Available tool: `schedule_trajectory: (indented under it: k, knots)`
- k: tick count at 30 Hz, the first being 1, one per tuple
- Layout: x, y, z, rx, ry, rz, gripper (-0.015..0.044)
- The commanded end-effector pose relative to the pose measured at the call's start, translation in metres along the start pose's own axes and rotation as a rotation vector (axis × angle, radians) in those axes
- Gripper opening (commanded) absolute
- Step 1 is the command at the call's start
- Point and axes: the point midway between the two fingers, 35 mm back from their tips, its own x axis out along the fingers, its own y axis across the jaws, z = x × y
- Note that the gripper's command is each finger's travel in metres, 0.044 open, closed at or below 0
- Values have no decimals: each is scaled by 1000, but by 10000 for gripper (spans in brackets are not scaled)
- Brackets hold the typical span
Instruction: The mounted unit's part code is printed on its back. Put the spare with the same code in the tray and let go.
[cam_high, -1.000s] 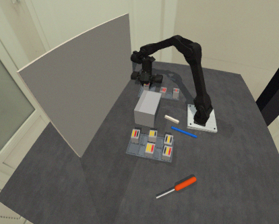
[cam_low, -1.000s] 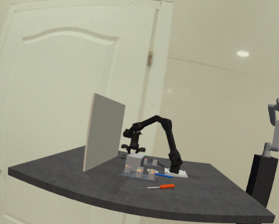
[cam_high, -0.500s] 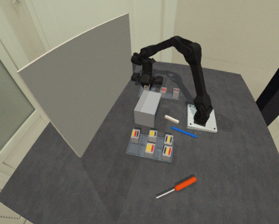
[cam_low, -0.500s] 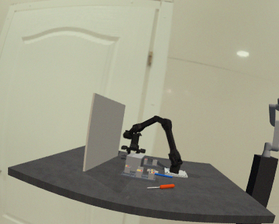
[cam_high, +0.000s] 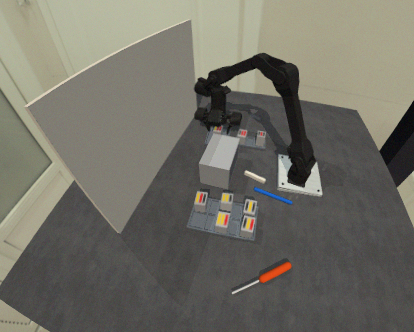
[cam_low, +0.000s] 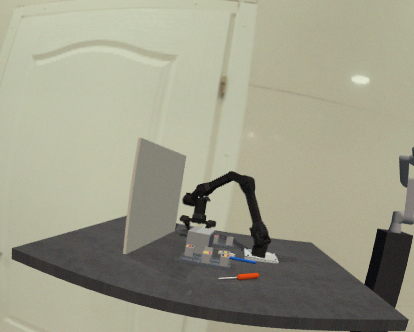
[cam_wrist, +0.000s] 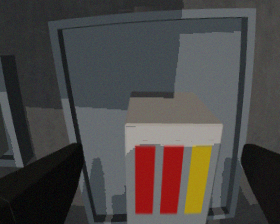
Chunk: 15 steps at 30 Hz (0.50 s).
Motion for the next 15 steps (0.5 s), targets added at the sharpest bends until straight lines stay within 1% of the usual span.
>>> schedule_trajectory:
  k: [1, 8, 10, 15]
  knots:
    - [-8, -1, -1, -1, 0, 0, 440]
    - [-98, 0, 0, -4, 1, 3, 440]
    - [-106, 1, 0, -5, 1, 3, 440]
    - [-106, -2, -1, -6, 11, -21, 440]
